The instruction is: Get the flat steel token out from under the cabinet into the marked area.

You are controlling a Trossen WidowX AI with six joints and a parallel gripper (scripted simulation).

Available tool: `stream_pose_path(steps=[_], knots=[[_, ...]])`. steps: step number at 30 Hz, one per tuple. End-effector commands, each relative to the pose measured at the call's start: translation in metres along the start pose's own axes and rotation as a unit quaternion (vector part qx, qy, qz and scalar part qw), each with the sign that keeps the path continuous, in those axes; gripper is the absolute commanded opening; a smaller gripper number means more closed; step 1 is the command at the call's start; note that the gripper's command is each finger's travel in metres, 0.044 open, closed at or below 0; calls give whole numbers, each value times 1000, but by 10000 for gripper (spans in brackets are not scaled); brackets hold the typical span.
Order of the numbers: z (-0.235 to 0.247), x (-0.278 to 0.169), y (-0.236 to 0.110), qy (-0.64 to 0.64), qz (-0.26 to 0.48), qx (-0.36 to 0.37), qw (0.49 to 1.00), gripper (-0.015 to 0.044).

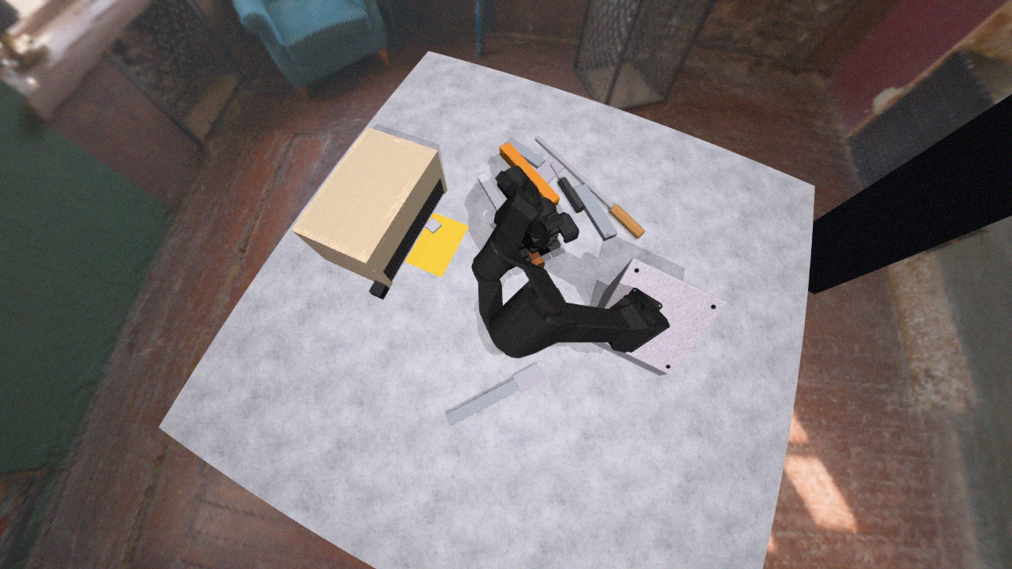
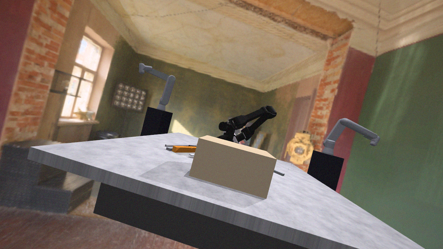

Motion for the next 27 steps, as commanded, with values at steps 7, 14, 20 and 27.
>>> stream_pose_path(steps=[7, 14, 20, 27], knots=[[-9, 11, -4, -4, -9, 1, 1000, 0], [-16, 16, -4, -4, -10, 1, 1000, 0], [-22, 20, -4, -5, -10, 0, 1000, 0], [-29, 24, -4, -5, -10, 0, 1000, 0]])
Point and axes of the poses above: the point midway between the two fingers, 35 mm back from their tips, its own y axis out along the fingers, its own z axis across the jaws, x = y × z, the point moved 10 cm from there along -y, back along the fingers, and after that the axes turned 9 degrees about y, right-handed, at the moved point
